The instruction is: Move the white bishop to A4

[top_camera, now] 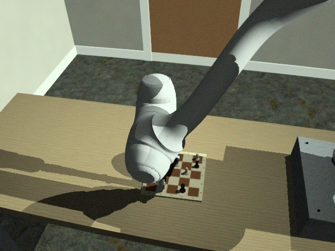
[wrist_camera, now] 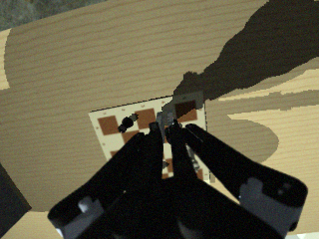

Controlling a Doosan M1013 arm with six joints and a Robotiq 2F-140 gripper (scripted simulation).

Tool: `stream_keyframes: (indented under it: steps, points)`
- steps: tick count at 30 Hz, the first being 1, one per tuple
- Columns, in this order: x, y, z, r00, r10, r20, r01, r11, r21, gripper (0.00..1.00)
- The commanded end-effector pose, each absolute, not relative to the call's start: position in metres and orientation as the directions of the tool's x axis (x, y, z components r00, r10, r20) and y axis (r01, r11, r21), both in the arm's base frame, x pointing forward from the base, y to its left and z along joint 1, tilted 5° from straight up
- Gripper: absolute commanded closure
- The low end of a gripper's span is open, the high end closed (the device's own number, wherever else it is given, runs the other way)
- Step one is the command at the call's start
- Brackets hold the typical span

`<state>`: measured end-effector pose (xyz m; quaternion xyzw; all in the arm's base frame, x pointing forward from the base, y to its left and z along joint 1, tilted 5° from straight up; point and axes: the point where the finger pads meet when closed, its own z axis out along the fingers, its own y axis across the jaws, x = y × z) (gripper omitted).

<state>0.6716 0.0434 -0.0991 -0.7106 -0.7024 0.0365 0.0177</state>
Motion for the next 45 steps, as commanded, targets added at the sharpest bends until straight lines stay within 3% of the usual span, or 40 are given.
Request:
stream_keyframes:
  steps: [1,24,39,45]
  points:
    - [0.6716,0.0435,-0.099,0.011,1.0,-0.027,0.997,-0.013,-0.076,1.0]
    - [0.6716,0.0435,-0.099,0.011,1.0,-0.027,0.997,-0.013,-0.076,1.0]
    - [0.6716,0.0435,-0.099,0.011,1.0,-0.027,0.997,-0.013,-0.076,0.78]
    - [0.6716,0.0435,-0.099,0.011,1.0,-0.027,0.997,-0.013,-0.076,0.78]
